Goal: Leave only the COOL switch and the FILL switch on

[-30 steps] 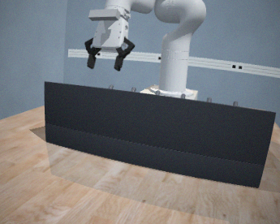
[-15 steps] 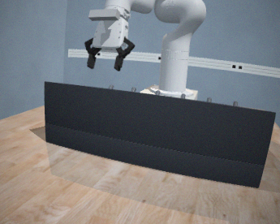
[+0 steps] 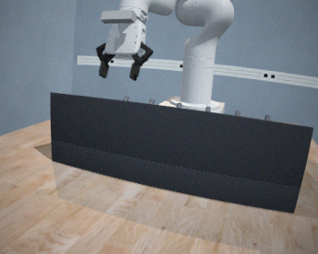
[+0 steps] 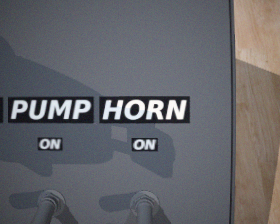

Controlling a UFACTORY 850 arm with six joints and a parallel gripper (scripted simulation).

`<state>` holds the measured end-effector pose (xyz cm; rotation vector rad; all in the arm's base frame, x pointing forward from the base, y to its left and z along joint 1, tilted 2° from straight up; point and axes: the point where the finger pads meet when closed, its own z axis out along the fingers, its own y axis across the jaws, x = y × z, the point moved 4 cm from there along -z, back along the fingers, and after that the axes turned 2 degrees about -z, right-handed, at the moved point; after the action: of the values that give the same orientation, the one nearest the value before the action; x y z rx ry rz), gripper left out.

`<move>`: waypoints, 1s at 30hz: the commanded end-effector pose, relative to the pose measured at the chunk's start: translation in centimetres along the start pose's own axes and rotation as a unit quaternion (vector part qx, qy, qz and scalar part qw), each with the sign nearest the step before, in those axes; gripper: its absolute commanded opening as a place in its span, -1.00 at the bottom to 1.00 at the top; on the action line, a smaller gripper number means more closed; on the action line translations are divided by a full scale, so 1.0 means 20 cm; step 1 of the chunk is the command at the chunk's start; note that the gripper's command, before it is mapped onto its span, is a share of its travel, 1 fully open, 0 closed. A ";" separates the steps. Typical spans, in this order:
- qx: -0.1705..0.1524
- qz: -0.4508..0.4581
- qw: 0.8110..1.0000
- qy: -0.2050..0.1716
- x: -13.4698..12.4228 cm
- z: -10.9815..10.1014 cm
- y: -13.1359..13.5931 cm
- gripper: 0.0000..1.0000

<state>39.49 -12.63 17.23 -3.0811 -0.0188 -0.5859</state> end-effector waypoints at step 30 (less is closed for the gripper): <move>0.000 0.000 1.000 0.001 0.00 -0.16 0.00 -1.00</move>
<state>38.63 -12.62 19.29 -3.0882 -0.0172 -0.6019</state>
